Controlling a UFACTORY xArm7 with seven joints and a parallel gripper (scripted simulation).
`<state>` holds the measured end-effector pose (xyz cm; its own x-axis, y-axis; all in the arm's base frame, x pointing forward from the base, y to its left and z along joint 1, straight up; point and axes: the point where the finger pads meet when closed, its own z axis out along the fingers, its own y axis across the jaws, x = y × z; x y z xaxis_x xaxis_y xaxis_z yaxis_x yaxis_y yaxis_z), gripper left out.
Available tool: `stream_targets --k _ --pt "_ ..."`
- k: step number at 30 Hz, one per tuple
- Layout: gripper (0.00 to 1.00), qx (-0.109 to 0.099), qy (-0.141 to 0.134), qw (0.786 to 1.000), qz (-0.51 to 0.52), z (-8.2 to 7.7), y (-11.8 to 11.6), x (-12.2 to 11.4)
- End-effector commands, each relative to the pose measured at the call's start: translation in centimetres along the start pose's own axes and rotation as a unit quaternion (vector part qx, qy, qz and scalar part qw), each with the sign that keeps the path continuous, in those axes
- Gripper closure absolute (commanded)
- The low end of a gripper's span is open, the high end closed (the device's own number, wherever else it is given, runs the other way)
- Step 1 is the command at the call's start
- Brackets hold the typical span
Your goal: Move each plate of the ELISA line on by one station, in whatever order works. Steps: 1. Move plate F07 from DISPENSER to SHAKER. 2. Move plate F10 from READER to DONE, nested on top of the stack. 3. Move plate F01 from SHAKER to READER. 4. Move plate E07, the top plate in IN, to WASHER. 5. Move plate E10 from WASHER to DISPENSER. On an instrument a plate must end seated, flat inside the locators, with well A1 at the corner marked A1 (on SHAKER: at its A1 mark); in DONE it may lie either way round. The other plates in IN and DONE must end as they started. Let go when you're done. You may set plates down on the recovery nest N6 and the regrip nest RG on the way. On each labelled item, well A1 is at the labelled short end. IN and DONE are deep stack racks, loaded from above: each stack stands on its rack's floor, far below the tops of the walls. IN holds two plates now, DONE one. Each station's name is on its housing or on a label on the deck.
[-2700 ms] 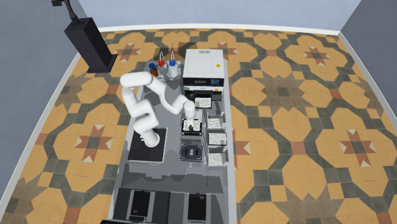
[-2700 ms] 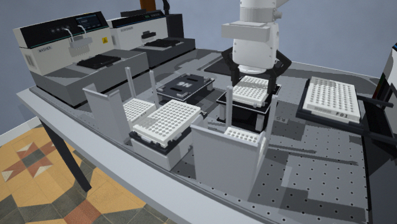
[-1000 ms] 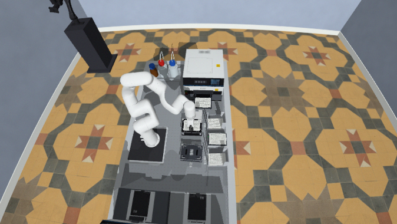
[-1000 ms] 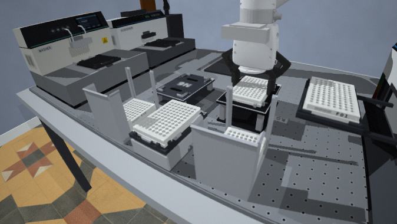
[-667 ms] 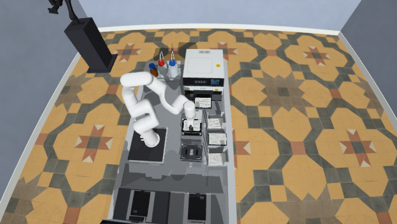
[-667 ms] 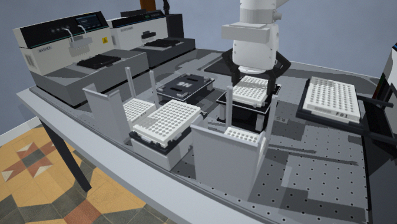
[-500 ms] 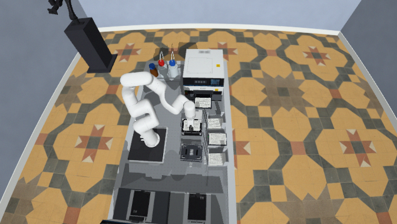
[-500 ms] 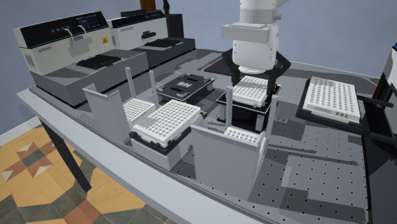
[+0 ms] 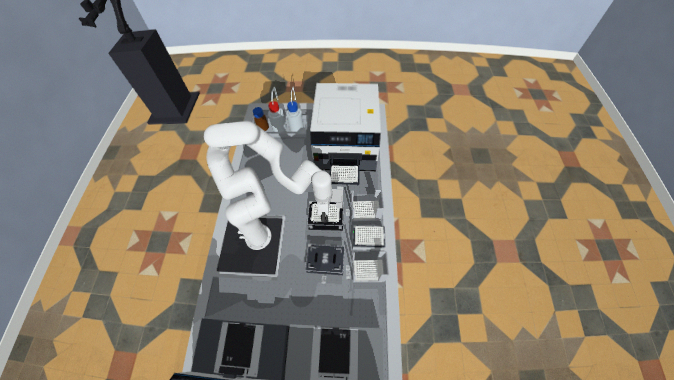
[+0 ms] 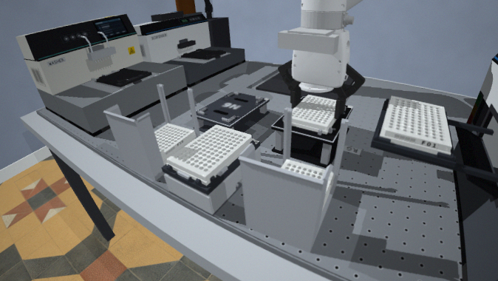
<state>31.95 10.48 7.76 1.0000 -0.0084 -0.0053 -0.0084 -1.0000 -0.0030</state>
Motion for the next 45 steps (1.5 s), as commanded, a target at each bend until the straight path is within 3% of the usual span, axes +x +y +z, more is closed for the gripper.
stream_targets --k 1,45 --pt "1.0 0.001 0.002 1.0 0.0 -0.3 0.0 0.1" --pt "1.0 0.0 0.002 1.0 0.0 -1.8 0.0 0.1"
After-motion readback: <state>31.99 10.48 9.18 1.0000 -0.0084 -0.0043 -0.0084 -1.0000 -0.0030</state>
